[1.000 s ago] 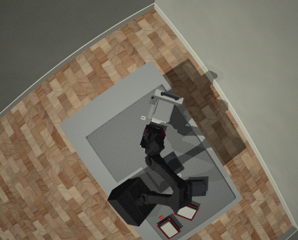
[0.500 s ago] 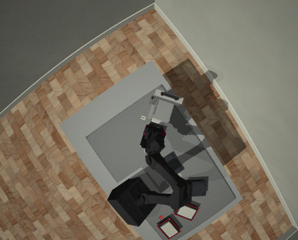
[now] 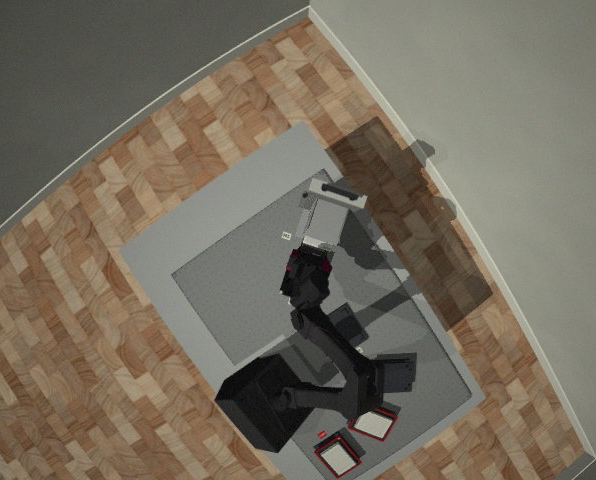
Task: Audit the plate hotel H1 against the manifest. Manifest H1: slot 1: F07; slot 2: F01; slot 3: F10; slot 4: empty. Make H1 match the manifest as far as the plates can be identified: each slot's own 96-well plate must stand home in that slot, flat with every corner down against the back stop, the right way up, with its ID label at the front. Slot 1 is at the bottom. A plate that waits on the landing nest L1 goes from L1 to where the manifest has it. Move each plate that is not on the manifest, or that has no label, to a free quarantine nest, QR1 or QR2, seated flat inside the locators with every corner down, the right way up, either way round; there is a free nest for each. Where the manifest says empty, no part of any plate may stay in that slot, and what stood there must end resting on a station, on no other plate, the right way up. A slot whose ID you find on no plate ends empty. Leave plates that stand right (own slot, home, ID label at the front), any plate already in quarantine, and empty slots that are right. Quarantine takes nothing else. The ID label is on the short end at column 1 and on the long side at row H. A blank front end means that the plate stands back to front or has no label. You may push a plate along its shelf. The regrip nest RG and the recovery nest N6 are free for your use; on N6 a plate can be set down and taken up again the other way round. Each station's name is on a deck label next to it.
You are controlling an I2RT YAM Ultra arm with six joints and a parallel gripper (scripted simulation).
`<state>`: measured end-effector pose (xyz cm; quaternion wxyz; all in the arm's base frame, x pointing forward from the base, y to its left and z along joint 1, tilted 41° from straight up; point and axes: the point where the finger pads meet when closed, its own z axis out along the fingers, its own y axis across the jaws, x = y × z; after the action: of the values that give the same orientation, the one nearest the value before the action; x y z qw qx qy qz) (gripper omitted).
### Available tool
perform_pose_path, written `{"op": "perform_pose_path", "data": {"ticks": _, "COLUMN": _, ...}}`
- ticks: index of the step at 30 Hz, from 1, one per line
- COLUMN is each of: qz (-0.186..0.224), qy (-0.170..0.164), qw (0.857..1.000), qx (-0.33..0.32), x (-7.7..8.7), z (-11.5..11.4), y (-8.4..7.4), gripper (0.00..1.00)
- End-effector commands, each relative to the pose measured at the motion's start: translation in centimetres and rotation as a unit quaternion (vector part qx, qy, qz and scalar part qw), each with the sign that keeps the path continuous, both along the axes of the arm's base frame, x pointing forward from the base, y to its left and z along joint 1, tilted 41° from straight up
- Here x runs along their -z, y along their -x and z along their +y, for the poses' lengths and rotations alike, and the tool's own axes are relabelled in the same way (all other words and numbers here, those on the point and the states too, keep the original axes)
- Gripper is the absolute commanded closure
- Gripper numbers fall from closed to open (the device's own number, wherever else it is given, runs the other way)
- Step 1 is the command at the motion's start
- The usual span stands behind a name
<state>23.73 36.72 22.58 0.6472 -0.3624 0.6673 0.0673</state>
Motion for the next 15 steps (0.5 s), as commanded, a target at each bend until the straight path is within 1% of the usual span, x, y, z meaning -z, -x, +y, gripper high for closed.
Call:
{"op": "perform_pose_path", "data": {"ticks": 1, "qz": -0.002, "qy": -0.004, "qw": 1.0, "qx": -0.001, "x": -0.34, "z": 0.07, "y": 0.04, "gripper": 0.14}}
{"op": "perform_pose_path", "data": {"ticks": 11, "qz": -0.002, "qy": -0.004, "qw": 1.0, "qx": -0.001, "x": -0.34, "z": 0.07, "y": 0.04, "gripper": 0.14}}
{"op": "perform_pose_path", "data": {"ticks": 12, "qz": -0.002, "qy": -0.004, "qw": 1.0, "qx": -0.001, "x": -0.27, "z": 0.08, "y": -0.02, "gripper": 0.0}}
{"op": "perform_pose_path", "data": {"ticks": 15, "qz": -0.002, "qy": -0.004, "qw": 1.0, "qx": -0.001, "x": -0.27, "z": 0.08, "y": -0.03, "gripper": 0.0}}
